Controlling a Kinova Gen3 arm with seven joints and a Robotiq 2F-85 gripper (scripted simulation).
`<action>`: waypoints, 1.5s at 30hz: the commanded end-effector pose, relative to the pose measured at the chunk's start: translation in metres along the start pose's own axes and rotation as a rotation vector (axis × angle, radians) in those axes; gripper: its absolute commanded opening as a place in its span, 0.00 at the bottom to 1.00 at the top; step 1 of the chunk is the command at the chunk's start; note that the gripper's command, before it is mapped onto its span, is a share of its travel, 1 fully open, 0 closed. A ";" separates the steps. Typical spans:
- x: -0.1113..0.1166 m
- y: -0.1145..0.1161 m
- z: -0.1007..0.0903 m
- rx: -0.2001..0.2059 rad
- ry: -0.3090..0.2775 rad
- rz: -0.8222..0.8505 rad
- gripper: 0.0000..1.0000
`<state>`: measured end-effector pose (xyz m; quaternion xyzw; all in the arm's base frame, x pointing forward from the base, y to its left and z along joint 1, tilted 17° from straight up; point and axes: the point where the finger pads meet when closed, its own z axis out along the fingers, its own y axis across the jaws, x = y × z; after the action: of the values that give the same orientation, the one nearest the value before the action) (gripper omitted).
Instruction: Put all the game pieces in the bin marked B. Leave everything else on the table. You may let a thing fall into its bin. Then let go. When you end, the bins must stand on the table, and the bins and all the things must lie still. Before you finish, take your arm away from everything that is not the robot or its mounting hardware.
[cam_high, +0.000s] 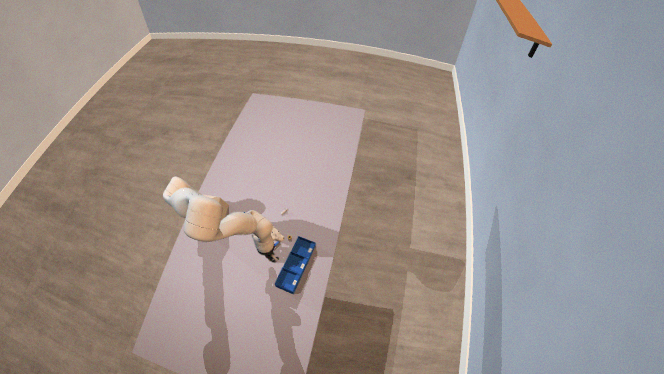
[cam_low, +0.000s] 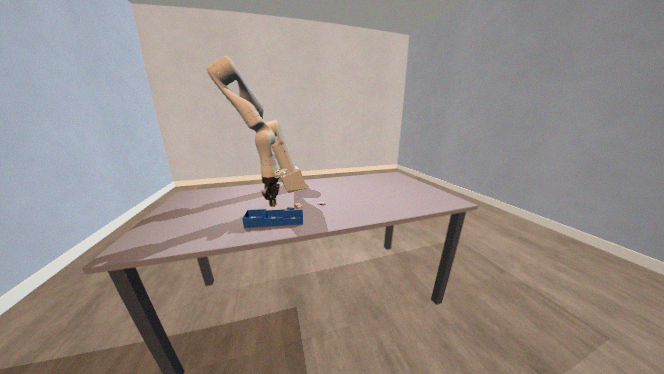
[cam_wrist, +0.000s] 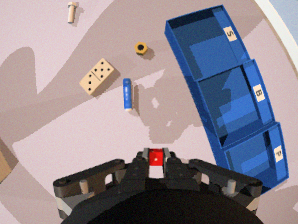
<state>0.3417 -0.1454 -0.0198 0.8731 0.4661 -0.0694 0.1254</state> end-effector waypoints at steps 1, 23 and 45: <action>0.000 0.007 -0.014 -0.018 0.006 0.005 0.11; 0.000 0.007 -0.034 -0.018 0.006 0.005 0.11; 0.031 0.050 -0.042 -0.019 0.004 -0.245 0.11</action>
<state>0.3838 -0.1402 0.0221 0.8294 0.5370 -0.0793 0.1324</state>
